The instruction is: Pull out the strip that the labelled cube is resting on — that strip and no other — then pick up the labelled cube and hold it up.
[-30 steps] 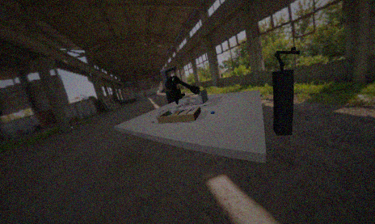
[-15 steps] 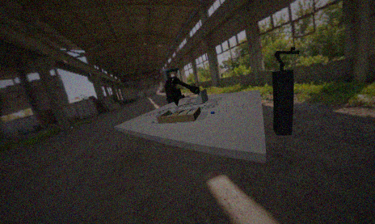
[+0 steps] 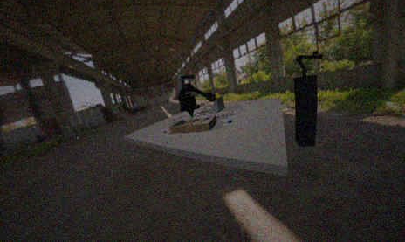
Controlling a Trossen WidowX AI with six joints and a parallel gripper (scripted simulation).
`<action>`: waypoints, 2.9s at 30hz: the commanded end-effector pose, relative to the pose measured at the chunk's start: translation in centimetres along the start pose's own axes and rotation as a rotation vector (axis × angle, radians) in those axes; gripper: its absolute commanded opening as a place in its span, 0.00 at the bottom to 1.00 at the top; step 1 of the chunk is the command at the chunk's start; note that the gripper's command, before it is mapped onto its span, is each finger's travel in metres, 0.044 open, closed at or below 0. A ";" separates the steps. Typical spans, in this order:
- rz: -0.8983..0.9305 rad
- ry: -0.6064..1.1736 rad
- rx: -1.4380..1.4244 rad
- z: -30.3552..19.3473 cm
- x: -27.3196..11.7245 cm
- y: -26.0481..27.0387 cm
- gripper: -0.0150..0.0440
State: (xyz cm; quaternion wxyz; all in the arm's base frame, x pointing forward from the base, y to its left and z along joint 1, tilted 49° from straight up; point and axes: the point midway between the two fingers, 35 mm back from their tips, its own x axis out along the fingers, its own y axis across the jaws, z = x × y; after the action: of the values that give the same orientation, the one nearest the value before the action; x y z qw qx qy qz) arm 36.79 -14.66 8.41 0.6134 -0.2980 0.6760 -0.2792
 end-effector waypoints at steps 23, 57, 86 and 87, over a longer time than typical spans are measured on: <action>-0.001 0.009 -0.005 -0.2 3.5 0.1 0.25; -0.001 0.009 -0.005 -0.2 3.6 0.1 0.25; -0.001 0.009 -0.005 -0.2 3.9 0.1 0.25; -0.001 0.009 -0.005 -0.2 3.9 0.1 0.25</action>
State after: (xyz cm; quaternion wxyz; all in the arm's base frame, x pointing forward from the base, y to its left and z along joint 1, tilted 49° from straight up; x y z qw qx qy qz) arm 36.42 -17.14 5.91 0.6111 -0.2995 0.6778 -0.2785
